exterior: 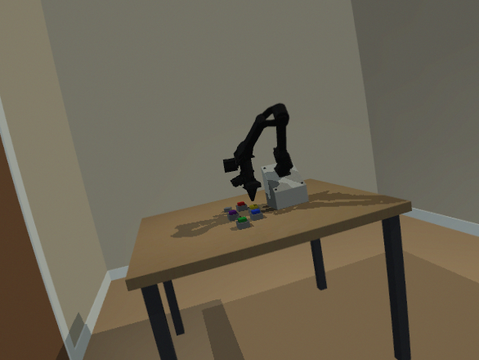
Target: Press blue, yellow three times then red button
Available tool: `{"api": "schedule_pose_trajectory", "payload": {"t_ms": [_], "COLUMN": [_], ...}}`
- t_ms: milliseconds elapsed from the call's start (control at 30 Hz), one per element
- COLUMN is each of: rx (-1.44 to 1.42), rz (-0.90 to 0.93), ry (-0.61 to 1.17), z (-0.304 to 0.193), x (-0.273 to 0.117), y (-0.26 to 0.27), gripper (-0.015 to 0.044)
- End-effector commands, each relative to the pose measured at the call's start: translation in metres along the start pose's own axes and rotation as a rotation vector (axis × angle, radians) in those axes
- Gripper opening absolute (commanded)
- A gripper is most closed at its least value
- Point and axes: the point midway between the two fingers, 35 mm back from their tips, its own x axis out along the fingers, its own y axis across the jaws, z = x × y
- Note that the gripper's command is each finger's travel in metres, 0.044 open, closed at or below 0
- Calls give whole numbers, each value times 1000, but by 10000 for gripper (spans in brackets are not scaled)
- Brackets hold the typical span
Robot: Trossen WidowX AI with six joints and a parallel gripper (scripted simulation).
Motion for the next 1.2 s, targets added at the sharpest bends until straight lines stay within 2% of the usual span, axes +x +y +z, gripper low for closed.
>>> {"api": "schedule_pose_trajectory", "payload": {"t_ms": [0,700,1167], "rx": [-9,-9,-9], "rz": [-6,-4,-4], "ry": [-1,0,0], "z": [1,1,0], "x": [-3,30,31], "y": [0,0,1], "gripper": [20,20,20]}}
